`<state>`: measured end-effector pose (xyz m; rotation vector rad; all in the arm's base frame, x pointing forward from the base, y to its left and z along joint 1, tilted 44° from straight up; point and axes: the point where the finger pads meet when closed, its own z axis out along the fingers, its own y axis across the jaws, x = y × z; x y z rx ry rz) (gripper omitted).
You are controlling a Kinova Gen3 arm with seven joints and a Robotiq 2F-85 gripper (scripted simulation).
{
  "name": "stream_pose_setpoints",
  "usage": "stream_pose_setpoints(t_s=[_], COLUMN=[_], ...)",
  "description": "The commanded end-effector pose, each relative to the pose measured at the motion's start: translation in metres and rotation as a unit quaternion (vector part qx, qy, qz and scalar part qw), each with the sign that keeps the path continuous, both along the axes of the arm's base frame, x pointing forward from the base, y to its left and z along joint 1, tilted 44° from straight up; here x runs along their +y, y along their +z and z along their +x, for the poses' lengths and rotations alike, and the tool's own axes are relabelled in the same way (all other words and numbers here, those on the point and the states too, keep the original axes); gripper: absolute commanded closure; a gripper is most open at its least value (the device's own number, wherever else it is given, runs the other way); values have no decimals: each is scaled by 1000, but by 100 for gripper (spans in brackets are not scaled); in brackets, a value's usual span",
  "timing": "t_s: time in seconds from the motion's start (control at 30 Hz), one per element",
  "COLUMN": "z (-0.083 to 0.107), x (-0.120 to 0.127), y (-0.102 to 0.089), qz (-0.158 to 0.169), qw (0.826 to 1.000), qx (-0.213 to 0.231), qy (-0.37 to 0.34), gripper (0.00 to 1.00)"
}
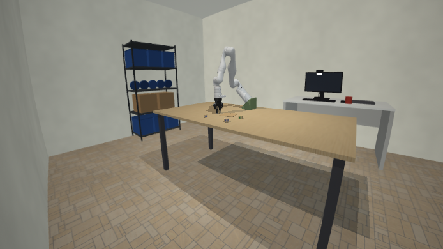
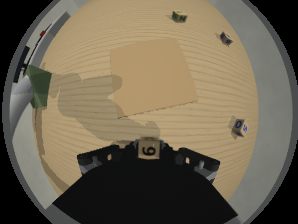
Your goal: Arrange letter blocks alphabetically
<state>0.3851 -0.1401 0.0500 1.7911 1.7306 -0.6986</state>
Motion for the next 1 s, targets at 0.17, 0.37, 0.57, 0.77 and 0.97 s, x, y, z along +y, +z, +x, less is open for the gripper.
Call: stream_pose_setpoints(t_s=[0.17,0.37,0.57,0.77,0.97], z=[0,0,0,0,0], x=[0,0,0,4,17], y=[0,0,0,4,17], qz=[0,0,0,0,0], qw=[1000,1000,1000,1000,1000], qx=[0,0,0,0,0], qy=[1,1,1,1,1], gripper=[58,54,54,54,54])
